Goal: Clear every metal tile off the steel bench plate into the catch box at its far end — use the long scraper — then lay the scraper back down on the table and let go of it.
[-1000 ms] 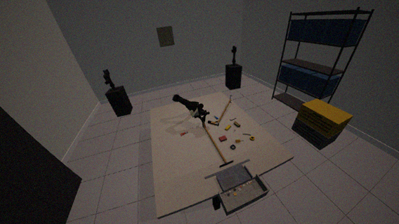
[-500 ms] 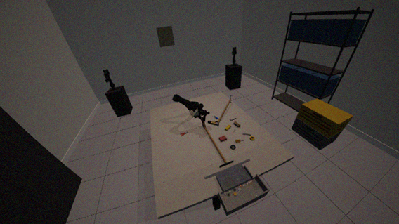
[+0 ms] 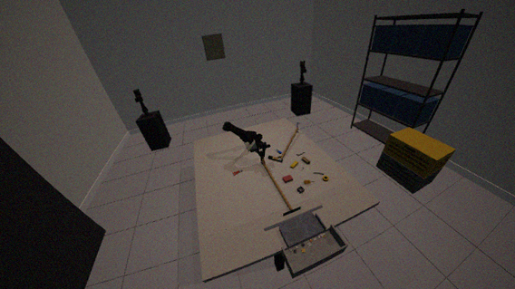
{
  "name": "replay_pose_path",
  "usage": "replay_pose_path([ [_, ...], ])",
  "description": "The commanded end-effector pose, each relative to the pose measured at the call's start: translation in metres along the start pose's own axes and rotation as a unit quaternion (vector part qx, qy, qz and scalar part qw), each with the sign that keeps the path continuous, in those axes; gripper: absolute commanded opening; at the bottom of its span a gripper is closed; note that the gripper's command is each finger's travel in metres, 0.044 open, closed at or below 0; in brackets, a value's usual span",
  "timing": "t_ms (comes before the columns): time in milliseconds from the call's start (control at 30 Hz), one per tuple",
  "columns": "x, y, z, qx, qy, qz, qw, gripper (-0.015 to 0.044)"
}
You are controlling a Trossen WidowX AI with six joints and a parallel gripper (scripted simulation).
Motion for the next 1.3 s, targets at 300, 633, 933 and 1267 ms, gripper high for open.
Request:
replay_pose_path([
  [300, -0.002, 0.003, 0.002, -0.005, 0.001, 0.001, 1.000, 0.0000],
  [633, -0.002, 0.003, 0.002, -0.001, 0.002, 0.000, 1.000, 0.0131],
  [933, -0.002, 0.003, 0.002, -0.001, 0.002, 0.000, 1.000, 0.0367],
  [1267, 0.014, 0.009, -0.008, -0.003, 0.005, -0.007, 1.000, 0.0440],
])
Point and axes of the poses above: the point midway between the two fingers, 35 mm back from their tips, its own x axis back along the fingers, its own y axis across the jaws, z = x × y, the point moved 1 cm from there along x, back along the fingers, and after that the axes turned 3 degrees about x, right-handed, at the moved point
